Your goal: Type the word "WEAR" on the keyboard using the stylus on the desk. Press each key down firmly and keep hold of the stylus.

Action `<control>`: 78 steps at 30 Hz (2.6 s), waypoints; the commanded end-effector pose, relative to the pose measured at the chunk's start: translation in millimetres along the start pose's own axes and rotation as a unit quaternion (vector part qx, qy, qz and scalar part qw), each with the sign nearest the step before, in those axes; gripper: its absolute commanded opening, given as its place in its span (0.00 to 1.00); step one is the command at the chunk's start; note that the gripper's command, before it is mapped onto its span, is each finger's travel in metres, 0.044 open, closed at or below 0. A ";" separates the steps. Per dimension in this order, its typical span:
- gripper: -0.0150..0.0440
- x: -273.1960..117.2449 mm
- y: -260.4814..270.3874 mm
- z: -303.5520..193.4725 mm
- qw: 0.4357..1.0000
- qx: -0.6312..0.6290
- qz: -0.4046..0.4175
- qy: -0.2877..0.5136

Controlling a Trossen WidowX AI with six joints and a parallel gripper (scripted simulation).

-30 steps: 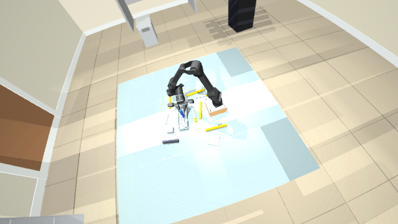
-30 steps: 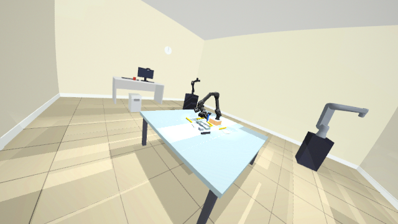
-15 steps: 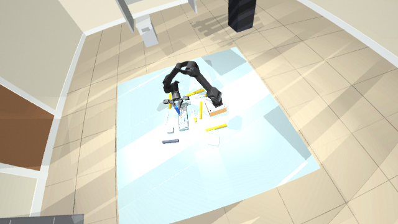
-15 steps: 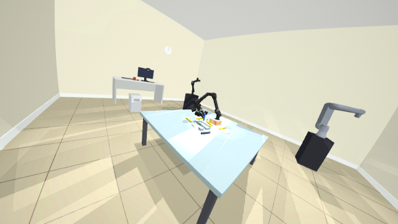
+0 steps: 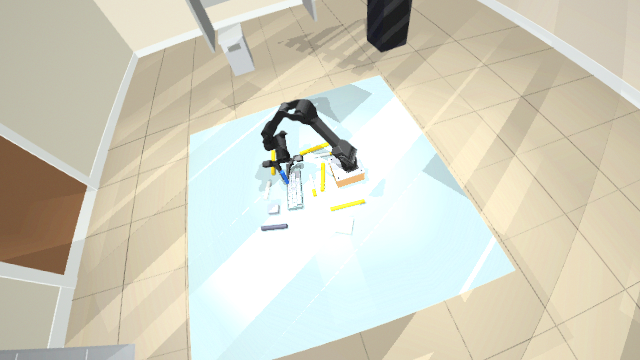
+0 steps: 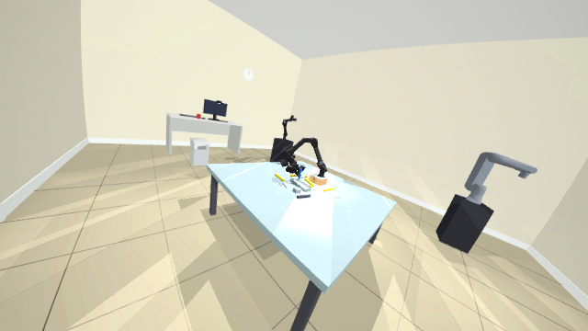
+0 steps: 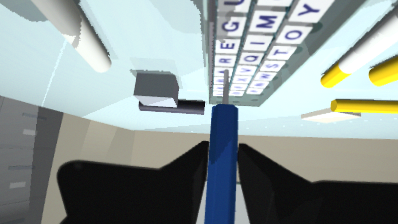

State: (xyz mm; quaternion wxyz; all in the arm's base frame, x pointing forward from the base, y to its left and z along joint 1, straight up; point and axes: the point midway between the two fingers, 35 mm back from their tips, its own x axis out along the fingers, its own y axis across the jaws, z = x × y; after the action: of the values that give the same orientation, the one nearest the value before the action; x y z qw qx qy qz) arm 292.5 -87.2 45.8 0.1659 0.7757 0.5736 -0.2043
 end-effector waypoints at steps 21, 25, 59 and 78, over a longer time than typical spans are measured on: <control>0.39 1.9 -0.3 6.5 1.000 -0.003 0.000 -0.001; 0.39 2.3 -0.4 7.1 1.000 -0.003 0.000 -0.001; 0.39 9.9 -0.5 20.2 1.000 -0.003 0.000 -0.001; 0.39 -8.4 -0.3 -11.5 1.000 -0.003 0.000 -0.001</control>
State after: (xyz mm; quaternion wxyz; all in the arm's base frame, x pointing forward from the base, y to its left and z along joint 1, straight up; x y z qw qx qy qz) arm 290.7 -87.5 41.3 0.1601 0.7752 0.5755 -0.2055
